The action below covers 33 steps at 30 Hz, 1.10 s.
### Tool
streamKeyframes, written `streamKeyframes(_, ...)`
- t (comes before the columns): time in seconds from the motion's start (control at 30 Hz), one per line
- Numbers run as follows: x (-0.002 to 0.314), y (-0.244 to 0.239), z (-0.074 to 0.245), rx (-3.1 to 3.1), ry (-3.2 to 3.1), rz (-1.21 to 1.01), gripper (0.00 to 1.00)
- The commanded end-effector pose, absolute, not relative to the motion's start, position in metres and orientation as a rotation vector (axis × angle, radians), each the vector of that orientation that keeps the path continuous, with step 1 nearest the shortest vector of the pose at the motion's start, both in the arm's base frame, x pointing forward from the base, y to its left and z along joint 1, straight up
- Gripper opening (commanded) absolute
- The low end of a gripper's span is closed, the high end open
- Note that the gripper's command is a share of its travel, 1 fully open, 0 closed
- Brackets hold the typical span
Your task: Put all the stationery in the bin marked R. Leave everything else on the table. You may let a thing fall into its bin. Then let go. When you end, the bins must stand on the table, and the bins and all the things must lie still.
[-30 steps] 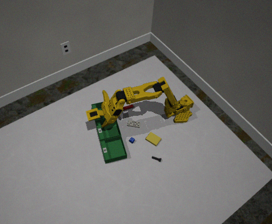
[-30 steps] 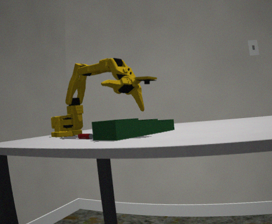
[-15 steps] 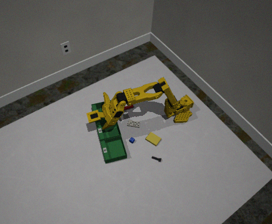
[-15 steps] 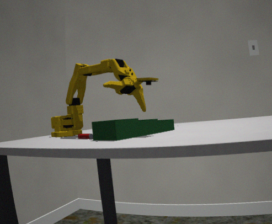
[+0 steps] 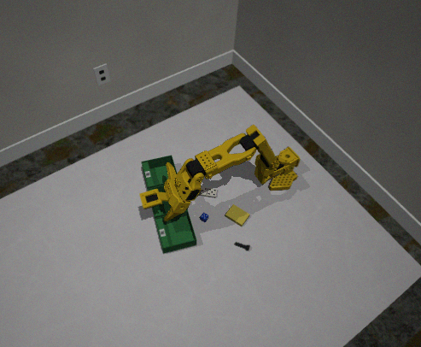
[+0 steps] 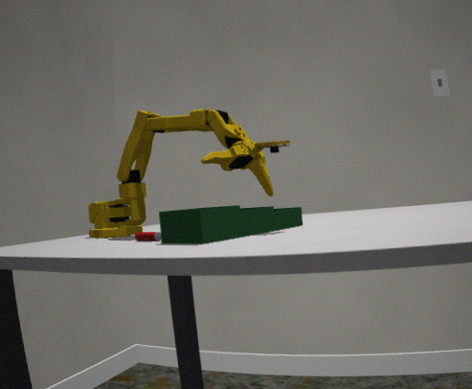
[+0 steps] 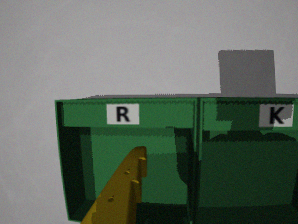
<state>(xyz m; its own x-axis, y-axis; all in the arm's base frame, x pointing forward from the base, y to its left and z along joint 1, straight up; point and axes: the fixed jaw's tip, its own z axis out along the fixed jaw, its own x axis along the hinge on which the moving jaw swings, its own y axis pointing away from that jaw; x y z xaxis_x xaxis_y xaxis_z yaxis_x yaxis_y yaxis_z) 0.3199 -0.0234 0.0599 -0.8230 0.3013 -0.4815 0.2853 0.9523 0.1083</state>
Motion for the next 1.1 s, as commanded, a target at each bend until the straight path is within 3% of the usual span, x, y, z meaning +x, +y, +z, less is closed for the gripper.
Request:
streamKeyframes(0.0,0.3265,-0.0106,0.0674,0.421,2.543,0.081,1.00)
streamKeyframes(1.07,0.3269,-0.0060,0.0648,0.424,2.540,0.093,1.00)
